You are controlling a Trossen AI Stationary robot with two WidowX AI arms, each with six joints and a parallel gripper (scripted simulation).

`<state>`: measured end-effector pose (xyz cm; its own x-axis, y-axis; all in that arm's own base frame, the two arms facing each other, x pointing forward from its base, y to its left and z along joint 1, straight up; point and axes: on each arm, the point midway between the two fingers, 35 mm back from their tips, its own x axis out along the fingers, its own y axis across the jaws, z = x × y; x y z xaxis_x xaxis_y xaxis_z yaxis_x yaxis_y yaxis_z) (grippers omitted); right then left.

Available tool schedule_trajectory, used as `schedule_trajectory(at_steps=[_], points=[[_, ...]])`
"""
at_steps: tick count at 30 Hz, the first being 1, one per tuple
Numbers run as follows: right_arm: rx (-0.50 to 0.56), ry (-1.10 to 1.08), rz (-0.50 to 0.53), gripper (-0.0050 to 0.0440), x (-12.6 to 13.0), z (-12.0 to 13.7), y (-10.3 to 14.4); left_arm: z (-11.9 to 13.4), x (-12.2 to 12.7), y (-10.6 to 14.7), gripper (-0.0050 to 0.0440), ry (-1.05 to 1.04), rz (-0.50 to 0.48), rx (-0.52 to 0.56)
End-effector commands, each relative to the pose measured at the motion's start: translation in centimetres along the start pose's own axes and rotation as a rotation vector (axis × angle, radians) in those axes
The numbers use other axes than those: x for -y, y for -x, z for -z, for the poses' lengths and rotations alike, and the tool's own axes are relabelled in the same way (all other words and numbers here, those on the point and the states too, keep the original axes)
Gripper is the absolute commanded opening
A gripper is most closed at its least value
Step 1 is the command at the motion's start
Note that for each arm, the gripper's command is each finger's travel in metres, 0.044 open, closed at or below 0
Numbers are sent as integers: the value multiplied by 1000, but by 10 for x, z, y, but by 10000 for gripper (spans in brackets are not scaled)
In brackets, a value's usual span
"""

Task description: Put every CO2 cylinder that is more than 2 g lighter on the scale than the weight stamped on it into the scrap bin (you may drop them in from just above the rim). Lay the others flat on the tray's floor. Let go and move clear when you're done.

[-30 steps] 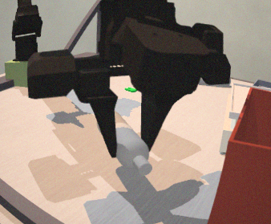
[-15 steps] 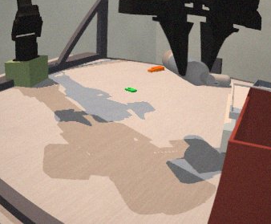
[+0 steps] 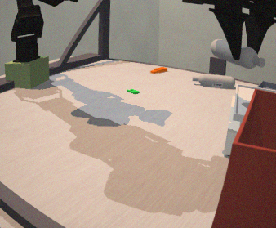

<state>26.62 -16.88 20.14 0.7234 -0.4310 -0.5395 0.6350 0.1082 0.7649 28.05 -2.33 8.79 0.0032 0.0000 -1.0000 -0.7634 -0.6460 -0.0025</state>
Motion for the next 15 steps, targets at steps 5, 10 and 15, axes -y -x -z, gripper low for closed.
schedule_trajectory(at_steps=[5,10,15], points=[[-22,-347,-9,440,-5,14,-14,-1,-29,12,-50,17,16,-19],[-44,-562,-9,440,-9,23,-22,-3,-41,13,-50,19,14,-18],[-67,-777,-3,440,-12,34,-30,-5,-50,14,-50,19,13,-18]])
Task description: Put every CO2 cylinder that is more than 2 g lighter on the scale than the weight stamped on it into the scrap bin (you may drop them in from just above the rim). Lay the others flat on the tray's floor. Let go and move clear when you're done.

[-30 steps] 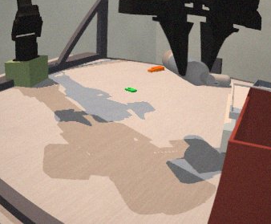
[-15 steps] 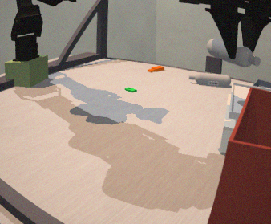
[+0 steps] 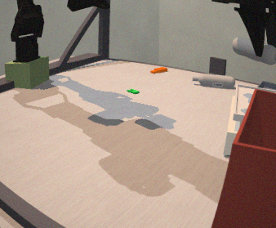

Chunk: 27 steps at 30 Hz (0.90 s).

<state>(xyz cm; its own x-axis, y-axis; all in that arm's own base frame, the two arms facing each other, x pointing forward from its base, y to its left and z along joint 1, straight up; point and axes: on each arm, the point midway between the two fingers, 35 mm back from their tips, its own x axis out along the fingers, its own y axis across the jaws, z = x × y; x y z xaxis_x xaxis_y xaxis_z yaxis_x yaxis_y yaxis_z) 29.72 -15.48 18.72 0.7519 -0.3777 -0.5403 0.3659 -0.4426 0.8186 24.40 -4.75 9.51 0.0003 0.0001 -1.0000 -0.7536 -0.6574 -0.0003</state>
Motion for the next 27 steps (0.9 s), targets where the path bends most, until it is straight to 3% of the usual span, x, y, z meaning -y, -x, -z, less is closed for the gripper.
schedule_trajectory(at_steps=[1,11,19,24,27], points=[[-6,-152,-1,440,3,6,-7,0,-6,7,-50,4,15,-20],[-43,-580,24,440,12,26,-23,-1,-11,6,-50,-11,18,-18],[-59,-831,47,440,17,38,-31,-1,-12,7,-50,-182,67,-44],[-74,-1048,69,440,22,49,-37,-1,-12,7,-50,-481,143,-86],[-121,-1137,61,440,11,60,-32,-1,-12,7,-50,-609,178,-108]])
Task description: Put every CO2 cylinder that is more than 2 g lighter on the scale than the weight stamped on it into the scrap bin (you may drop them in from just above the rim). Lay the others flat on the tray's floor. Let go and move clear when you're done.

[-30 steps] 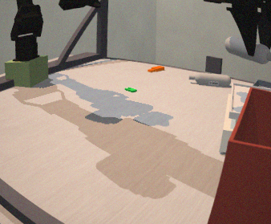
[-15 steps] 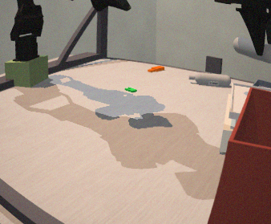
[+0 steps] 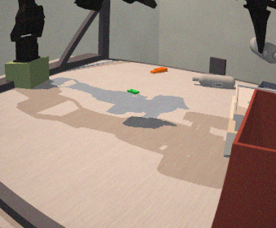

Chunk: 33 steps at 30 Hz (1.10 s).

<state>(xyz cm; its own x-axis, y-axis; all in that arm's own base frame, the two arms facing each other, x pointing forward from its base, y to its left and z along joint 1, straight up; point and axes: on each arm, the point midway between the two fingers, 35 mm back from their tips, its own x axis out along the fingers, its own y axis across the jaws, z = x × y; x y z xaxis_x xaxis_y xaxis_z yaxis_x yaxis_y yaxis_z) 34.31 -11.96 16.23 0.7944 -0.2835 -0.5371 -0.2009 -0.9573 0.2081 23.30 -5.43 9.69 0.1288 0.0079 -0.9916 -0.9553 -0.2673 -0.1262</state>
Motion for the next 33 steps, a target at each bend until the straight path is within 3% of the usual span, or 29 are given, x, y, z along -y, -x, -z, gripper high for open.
schedule_trajectory(at_steps=[1,7,16,24,26,33], points=[[-49,-139,11,440,7,14,2,1,2,5,-50,-206,78,-54],[-48,-221,23,440,11,14,-1,0,3,5,-50,-410,130,-77],[-37,-222,23,440,12,9,-1,0,2,3,-50,-494,143,-86],[-51,-224,20,440,10,15,1,21,41,3,-50,-492,152,-87],[-51,-224,20,440,10,15,1,21,41,3,-50,-492,152,-87],[-51,-224,20,440,10,15,1,47,89,-3,-50,-493,155,-88]])
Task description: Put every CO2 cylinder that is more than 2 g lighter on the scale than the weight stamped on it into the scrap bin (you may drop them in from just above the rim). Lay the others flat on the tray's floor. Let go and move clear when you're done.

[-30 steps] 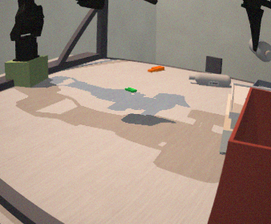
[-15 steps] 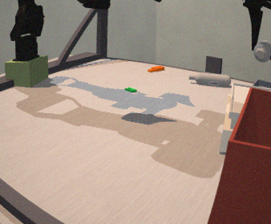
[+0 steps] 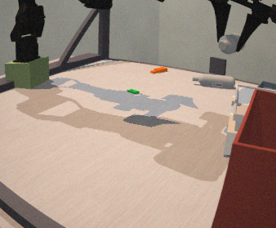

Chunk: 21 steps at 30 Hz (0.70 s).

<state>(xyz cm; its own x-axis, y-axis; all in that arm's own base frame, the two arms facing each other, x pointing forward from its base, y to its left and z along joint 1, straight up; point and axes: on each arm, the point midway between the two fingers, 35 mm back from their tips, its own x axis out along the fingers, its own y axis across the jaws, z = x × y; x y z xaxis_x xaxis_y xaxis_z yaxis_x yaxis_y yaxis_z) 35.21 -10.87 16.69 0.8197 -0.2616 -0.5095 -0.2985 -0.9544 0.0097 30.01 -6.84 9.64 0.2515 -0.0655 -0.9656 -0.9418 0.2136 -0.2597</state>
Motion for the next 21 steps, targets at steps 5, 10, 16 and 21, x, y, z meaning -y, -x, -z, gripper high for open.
schedule_trajectory(at_steps=[5,10,16,21], points=[[-16,-3,-3,440,0,6,2,1,53,-4,-50,-5,30,-3],[-16,-3,-3,440,0,6,2,1,58,-5,-50,-5,31,-3],[-16,-3,-3,440,0,6,2,2,60,-6,-50,-7,26,-3],[-16,-3,-3,440,0,6,2,1,62,-2,-50,-5,41,-2]])
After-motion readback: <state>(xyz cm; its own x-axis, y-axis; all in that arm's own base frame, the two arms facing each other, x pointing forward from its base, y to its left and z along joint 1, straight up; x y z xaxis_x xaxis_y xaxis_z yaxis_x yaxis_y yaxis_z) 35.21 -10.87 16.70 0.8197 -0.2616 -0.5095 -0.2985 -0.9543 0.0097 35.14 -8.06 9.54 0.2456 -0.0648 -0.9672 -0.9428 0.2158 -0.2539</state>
